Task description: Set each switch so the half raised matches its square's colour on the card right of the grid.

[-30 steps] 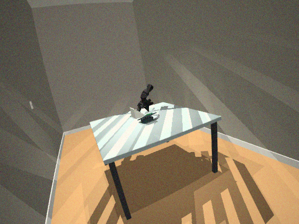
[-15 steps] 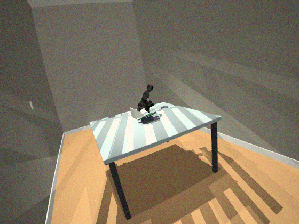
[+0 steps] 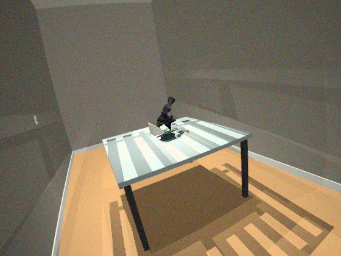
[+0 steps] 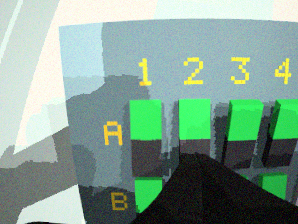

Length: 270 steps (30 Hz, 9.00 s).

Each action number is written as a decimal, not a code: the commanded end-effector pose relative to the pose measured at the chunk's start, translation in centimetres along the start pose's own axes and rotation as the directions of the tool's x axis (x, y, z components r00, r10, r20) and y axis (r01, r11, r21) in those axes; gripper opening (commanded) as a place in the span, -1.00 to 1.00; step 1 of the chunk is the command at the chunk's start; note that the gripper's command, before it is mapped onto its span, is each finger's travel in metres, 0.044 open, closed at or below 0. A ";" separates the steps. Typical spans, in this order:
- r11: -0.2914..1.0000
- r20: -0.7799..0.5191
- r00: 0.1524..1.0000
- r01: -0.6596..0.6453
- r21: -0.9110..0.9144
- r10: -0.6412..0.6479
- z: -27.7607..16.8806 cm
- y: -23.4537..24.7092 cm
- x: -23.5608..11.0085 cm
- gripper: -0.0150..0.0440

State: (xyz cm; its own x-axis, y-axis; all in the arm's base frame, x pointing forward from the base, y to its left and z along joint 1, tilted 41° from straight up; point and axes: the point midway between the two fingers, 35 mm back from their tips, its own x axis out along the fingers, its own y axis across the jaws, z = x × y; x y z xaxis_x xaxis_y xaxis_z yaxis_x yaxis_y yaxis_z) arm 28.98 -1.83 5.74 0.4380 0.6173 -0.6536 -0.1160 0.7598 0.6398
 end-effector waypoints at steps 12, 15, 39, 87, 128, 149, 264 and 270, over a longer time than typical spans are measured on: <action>1.000 -0.001 1.000 0.003 0.003 -0.003 0.0 -0.1 0.1 -0.49; 1.000 -0.001 1.000 0.003 0.003 -0.003 0.0 -0.1 0.2 -0.49; 1.000 -0.001 1.000 0.002 0.003 -0.002 0.0 0.0 0.5 -0.49; 1.000 -0.003 1.000 0.002 0.006 -0.002 -4.0 2.1 -0.6 -0.49; 1.000 -0.003 1.000 0.001 0.005 -0.001 -4.0 2.1 0.2 -0.49; 1.000 -0.003 1.000 0.001 0.005 -0.001 -4.1 2.1 0.5 -0.49; 1.000 -0.031 0.999 0.005 0.006 -0.005 -3.8 -0.1 -6.0 -0.49; 1.000 -0.033 0.999 0.009 0.006 -0.009 -5.8 -1.4 -6.1 -0.49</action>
State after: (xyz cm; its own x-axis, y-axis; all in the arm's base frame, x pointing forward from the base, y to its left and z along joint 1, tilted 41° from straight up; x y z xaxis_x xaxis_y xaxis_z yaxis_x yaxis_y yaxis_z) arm 22.85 -5.01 7.68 0.4195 0.6165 -0.6663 -0.1205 0.7653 0.6323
